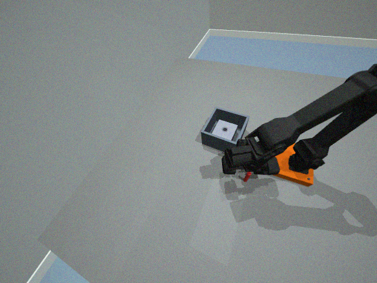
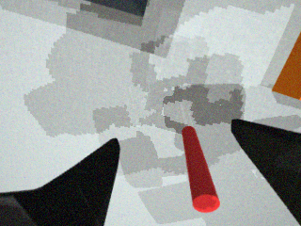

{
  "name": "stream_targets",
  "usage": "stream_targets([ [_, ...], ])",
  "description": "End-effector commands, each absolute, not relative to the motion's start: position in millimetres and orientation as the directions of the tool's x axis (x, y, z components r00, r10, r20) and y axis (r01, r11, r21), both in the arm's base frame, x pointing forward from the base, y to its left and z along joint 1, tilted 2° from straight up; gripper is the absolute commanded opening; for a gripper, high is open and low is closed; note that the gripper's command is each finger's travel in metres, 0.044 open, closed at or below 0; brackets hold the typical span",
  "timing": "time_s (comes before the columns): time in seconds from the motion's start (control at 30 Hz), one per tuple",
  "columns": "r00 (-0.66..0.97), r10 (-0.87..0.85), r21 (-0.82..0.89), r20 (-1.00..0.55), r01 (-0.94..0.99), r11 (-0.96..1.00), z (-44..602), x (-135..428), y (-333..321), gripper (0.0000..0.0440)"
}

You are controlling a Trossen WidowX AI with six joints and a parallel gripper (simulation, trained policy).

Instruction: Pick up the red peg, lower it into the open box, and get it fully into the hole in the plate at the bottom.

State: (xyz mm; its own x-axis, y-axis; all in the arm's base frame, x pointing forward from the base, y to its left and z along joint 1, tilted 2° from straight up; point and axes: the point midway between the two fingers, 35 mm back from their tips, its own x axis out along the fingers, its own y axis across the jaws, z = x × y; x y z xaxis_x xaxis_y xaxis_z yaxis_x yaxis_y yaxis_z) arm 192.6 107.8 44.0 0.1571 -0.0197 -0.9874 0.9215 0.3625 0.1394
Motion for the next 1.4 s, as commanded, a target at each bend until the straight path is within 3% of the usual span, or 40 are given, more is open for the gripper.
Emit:
stream_targets([
  [0.0,0.145,-0.014,0.130,-0.989,0.920,0.369,28.9,187.4,108.7,0.0401],
  [0.53,0.042,0.047,0.058,-0.998,0.911,0.408,26.0,178.6,109.8,0.0000],
  [1.37,0.249,-0.087,0.160,-0.965,0.816,0.556,98.2,213.7,66.9,0.0000],
])
